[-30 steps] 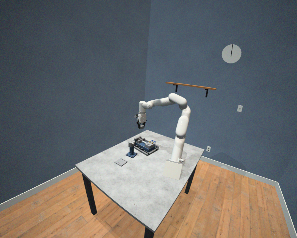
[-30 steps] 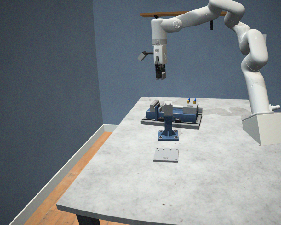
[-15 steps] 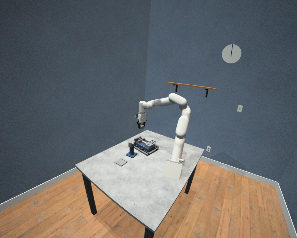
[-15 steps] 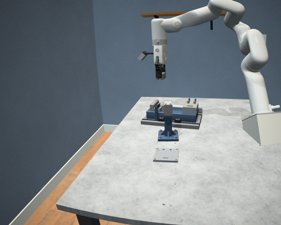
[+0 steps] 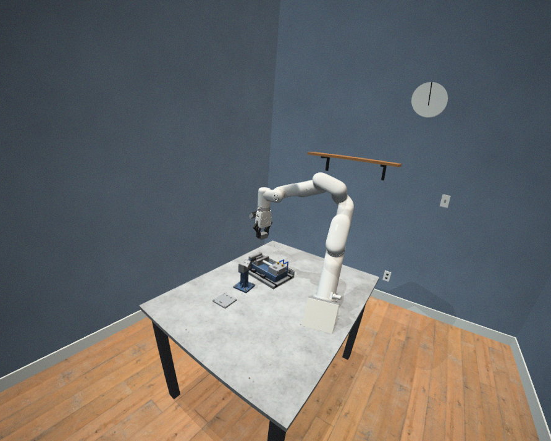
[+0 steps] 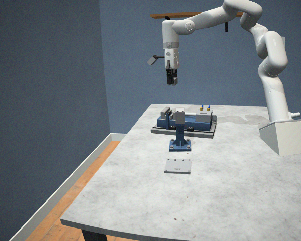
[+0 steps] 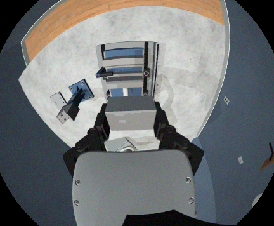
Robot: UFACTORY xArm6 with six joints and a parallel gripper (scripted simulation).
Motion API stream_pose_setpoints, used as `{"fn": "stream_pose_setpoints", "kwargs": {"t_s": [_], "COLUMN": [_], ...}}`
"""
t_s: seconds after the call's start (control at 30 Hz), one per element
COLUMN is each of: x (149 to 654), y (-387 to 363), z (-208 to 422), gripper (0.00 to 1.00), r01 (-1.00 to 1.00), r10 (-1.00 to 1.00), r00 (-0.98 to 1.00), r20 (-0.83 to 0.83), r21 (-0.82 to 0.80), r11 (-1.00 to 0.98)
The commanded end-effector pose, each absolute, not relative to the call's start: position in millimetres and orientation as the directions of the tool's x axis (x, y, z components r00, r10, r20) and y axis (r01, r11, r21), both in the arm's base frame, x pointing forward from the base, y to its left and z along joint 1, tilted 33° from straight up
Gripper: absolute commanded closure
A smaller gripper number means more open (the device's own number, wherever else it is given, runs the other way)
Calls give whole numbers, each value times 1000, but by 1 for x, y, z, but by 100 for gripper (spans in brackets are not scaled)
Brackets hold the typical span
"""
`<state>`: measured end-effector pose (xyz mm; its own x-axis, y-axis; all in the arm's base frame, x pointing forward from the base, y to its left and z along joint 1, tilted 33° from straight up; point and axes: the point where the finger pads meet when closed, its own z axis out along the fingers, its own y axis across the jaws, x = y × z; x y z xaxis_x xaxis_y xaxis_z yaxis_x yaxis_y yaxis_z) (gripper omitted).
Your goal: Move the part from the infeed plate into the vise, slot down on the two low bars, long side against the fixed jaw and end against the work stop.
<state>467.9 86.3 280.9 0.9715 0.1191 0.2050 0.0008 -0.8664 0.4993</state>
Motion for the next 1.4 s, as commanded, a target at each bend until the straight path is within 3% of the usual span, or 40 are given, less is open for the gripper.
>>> {"fn": "stream_pose_setpoints", "kwargs": {"t_s": [0.0,1.37], "x": [469,483], "y": [87,62], "z": [282,240], "gripper": [100,100], "r01": [1,6], "r10": [121,125], "r00": [971,971], "r20": [208,205], "r21": [498,498], "r11": [-867,-867]}}
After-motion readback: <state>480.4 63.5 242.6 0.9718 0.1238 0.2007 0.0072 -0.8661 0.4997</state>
